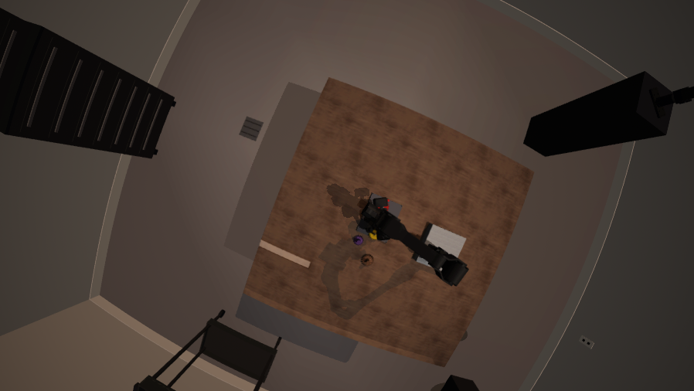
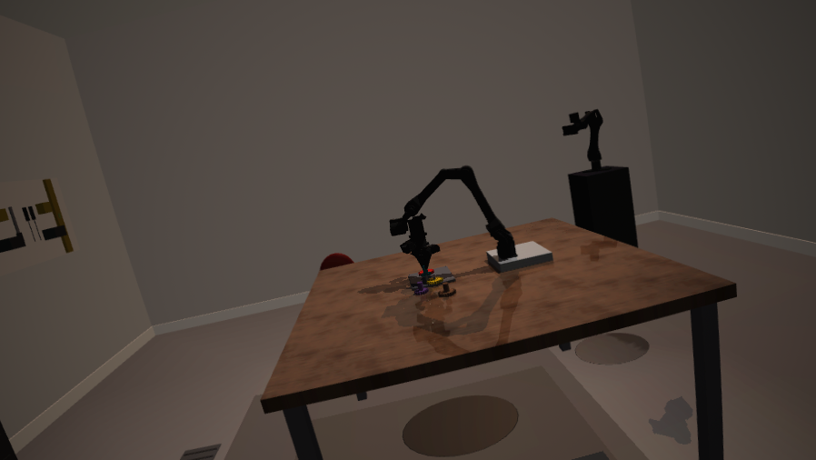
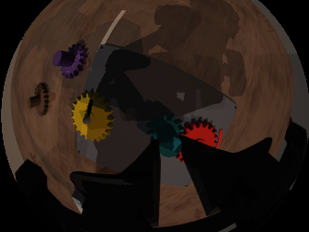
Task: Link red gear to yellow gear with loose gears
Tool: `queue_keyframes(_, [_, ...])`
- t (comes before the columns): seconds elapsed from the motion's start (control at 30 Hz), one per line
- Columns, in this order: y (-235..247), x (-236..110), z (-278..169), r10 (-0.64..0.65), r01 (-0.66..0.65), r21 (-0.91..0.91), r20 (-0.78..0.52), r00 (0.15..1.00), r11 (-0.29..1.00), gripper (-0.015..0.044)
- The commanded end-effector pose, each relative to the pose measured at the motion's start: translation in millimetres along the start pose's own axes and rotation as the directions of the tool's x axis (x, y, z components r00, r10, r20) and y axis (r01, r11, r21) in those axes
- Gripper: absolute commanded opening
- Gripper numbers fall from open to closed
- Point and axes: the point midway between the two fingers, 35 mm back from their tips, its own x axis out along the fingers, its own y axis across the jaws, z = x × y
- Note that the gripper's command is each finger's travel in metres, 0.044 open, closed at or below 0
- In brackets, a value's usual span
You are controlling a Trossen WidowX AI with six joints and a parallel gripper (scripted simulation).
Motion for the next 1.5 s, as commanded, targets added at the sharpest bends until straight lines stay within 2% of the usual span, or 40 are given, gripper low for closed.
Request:
queue_keyframes(0.0, [-0.4, 1.1, -0.7, -0.004, 0.003, -0.123, -0.003, 1.000, 0.992, 0.0000])
queue_keyframes(0.2, [-1.3, 2.3, -1.1, -0.004, 0.003, -0.261, -0.003, 1.000, 0.965, 0.0000])
queue_keyframes(0.33, [-1.6, 2.8, -0.6, -0.004, 0.003, -0.250, -0.003, 1.000, 0.968, 0.0000])
queue_keyframes(0.53, [-1.0, 3.7, -0.1, -0.004, 0.003, -0.148, -0.003, 1.000, 0.989, 0.0000])
queue_keyframes(1.0, [-1.2, 5.9, -1.1, -0.004, 0.004, 0.225, -0.003, 1.000, 0.974, 0.0000])
queue_keyframes(1.17, [-1.2, 6.6, -0.3, -0.004, 0.004, 0.222, -0.003, 1.000, 0.975, 0.0000])
queue_keyframes(1.33, [-1.1, 5.4, -0.3, -0.004, 0.004, 0.167, -0.003, 1.000, 0.986, 0.0131])
queue_keyframes(1.47, [-1.0, 2.3, -0.1, -0.004, 0.004, 0.093, -0.003, 1.000, 0.996, 0.0140])
